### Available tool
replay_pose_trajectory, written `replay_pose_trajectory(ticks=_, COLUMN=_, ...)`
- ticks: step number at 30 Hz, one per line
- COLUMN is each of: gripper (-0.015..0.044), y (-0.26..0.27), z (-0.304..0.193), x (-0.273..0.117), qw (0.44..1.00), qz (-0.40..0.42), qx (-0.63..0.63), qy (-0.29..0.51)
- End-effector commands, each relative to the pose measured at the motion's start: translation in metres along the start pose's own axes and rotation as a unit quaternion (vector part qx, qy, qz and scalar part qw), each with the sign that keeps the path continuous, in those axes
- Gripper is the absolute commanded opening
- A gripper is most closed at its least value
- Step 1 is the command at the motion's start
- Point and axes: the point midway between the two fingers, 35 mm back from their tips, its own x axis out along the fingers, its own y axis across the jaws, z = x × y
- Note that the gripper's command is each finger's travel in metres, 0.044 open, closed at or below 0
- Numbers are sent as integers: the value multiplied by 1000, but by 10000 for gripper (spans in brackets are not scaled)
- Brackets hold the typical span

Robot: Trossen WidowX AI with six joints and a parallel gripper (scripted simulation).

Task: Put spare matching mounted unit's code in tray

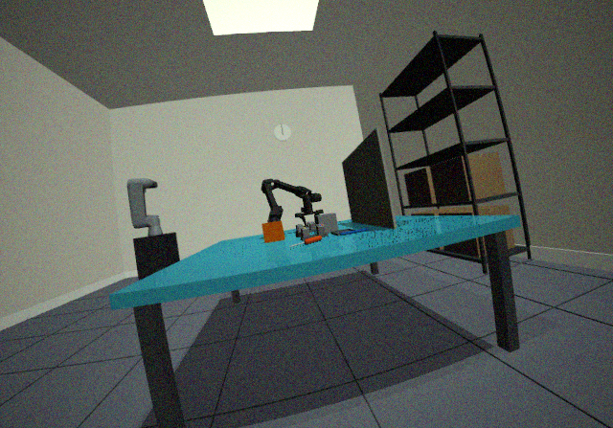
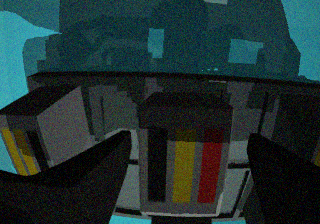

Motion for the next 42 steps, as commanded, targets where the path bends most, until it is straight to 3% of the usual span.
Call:
replay_pose_trajectory(ticks=1, gripper=300, y=2, z=-1, x=8, qw=1000, qz=0, qx=2, qy=1)
replay_pose_trajectory(ticks=12, gripper=300, y=3, z=-1, x=12, qw=1000, qz=0, qx=2, qy=1)
replay_pose_trajectory(ticks=17, gripper=169, y=3, z=0, x=11, qw=1000, qz=1, qx=1, qy=-2)
replay_pose_trajectory(ticks=26, gripper=109, y=3, z=0, x=11, qw=1000, qz=1, qx=1, qy=-2)
replay_pose_trajectory(ticks=30, gripper=4, y=3, z=0, x=11, qw=1000, qz=1, qx=1, qy=-2)
replay_pose_trajectory(ticks=42, gripper=0, y=1, z=-1, x=-2, qw=1000, qz=1, qx=0, qy=1)
